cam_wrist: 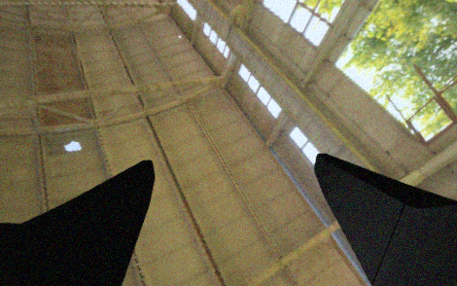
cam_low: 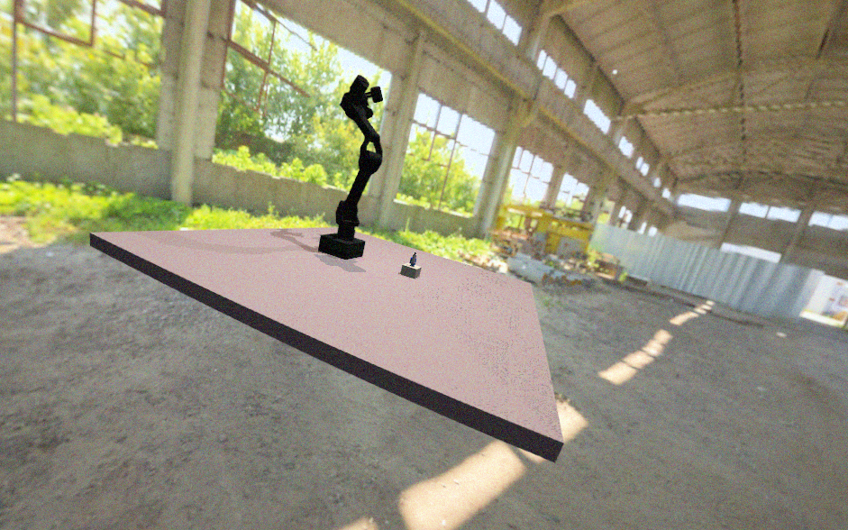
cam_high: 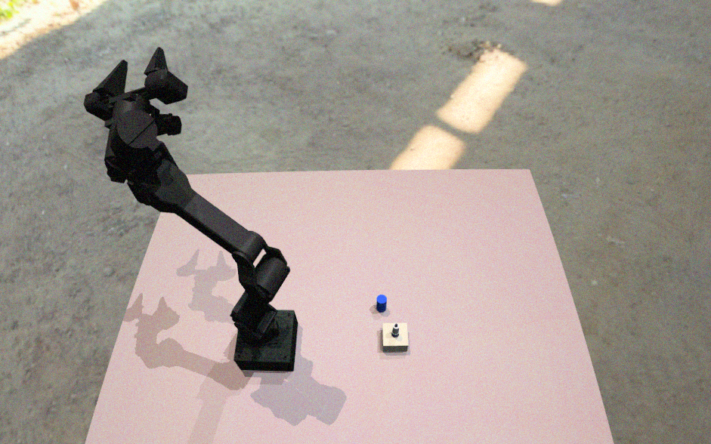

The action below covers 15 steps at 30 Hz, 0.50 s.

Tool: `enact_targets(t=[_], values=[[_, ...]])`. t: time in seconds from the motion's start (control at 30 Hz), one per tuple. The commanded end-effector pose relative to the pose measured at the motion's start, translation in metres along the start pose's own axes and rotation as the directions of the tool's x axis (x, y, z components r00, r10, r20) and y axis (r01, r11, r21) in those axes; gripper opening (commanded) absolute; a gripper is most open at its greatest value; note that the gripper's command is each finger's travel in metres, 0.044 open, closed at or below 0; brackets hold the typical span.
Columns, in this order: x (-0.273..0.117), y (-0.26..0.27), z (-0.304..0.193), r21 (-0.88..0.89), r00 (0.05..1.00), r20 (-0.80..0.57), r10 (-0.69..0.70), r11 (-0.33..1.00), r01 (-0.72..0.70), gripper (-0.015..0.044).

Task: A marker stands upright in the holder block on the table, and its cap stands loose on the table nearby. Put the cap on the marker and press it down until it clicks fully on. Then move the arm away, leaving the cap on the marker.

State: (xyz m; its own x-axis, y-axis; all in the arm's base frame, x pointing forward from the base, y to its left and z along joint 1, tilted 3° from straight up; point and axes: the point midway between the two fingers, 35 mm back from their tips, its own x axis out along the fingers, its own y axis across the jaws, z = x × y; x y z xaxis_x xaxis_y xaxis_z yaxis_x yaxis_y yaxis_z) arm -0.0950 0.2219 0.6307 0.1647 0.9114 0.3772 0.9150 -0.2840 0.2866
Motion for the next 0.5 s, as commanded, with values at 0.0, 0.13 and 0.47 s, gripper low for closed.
enact_targets(t=[0.0, 0.13, 0.47], values=[[0.001, -0.001, 0.001, -0.011, 1.0, 0.002, 0.001, 1.0, -0.001, 0.0374], [0.022, -0.013, 0.026, -0.222, 0.999, 0.04, 0.029, 0.975, -0.019, 0.0269], [0.086, -0.013, 0.138, -0.711, 0.962, 0.245, 0.117, 0.697, 0.096, 0.0237]])
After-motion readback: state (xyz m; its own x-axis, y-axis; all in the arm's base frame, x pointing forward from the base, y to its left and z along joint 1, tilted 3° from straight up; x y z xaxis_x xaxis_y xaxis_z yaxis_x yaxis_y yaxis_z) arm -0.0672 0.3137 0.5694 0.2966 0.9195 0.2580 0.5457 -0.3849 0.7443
